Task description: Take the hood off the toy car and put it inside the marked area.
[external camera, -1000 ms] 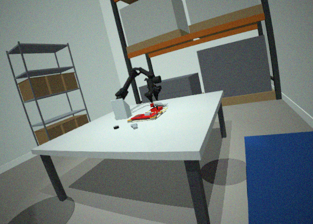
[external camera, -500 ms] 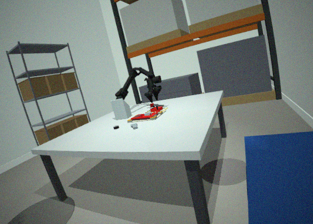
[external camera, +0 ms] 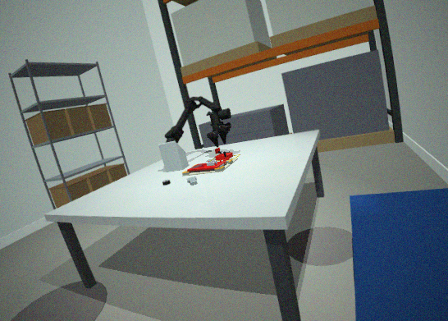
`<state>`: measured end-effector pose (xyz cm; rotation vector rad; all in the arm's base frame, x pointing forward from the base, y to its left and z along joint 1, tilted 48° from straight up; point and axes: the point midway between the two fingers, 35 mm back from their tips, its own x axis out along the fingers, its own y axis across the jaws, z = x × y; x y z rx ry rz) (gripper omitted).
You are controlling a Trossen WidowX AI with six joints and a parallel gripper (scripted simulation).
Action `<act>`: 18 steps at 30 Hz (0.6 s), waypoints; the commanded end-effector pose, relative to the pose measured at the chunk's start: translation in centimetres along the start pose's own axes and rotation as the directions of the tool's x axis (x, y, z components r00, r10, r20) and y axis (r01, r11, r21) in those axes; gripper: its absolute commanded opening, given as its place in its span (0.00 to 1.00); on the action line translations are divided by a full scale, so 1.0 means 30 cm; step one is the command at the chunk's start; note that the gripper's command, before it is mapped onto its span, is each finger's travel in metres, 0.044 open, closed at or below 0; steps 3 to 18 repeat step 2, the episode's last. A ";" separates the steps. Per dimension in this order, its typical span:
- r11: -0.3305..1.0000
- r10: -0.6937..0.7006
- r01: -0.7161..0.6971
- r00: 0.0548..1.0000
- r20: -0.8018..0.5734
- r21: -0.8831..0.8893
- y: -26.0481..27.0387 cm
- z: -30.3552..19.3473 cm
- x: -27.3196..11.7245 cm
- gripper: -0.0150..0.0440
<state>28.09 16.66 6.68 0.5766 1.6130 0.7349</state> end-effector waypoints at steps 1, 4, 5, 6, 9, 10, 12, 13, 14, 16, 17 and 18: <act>1.000 0.004 -0.004 1.000 0.001 -0.003 0.003 0.000 -0.002 1.00; 1.000 0.004 -0.004 1.000 0.001 -0.003 0.003 0.000 -0.002 1.00; 1.000 0.004 -0.004 1.000 0.001 -0.003 0.003 0.000 -0.002 1.00; 1.000 0.004 -0.004 1.000 0.001 -0.003 0.003 0.000 -0.002 1.00; 1.000 0.004 -0.004 1.000 0.001 -0.003 0.003 0.000 -0.002 1.00; 1.000 0.004 -0.004 1.000 0.001 -0.003 0.003 0.000 -0.002 1.00; 1.000 0.004 -0.004 1.000 0.001 -0.003 0.003 0.000 -0.002 1.00; 1.000 0.004 -0.004 1.000 0.001 -0.003 0.003 0.000 -0.002 1.00; 1.000 0.004 -0.004 1.000 0.001 -0.003 0.003 0.000 -0.002 1.00; 1.000 0.004 -0.004 1.000 0.001 -0.003 0.003 0.000 -0.002 1.00; 1.000 0.004 -0.004 1.000 0.001 -0.003 0.003 0.000 -0.002 1.00; 1.000 0.004 -0.004 1.000 0.001 -0.003 0.003 0.000 -0.002 1.00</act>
